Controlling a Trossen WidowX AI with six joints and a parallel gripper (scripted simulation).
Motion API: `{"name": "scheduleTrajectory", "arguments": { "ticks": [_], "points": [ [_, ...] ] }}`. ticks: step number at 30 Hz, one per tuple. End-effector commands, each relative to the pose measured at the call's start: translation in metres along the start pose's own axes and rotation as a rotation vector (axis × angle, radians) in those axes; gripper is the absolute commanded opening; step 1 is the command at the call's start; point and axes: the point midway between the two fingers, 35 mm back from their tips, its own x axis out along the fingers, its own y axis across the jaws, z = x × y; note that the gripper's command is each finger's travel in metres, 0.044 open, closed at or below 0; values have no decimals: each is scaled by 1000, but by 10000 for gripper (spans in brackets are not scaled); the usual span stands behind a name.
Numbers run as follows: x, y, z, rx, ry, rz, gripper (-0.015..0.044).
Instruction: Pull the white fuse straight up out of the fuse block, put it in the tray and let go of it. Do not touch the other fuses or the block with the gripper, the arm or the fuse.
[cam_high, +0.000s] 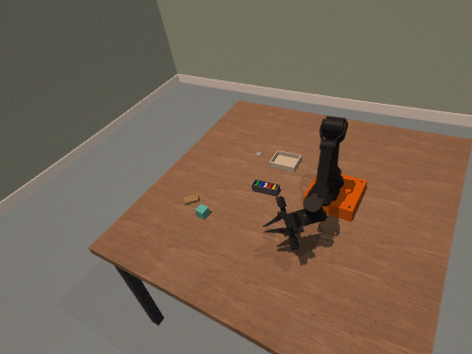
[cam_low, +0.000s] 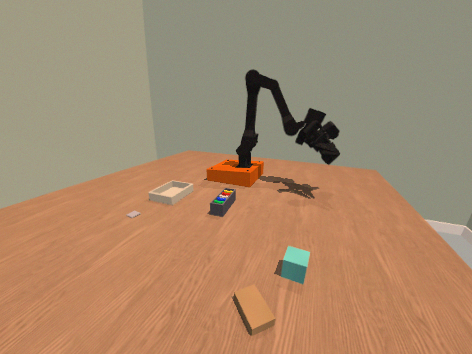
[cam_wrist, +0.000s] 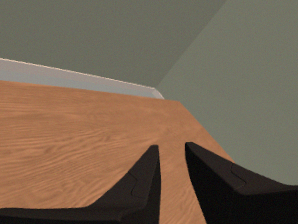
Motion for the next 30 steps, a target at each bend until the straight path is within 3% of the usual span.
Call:
{"name": "scheduleTrajectory", "arguments": {
  "ticks": [1, 17, 30],
  "points": [
    [54, -30, -39, 259, 208, -1, 74],
    [97, -122, -164, 935, 729, -232, 74],
    [53, -193, -260, 1686, 1158, -703, 74]
  ]
}}
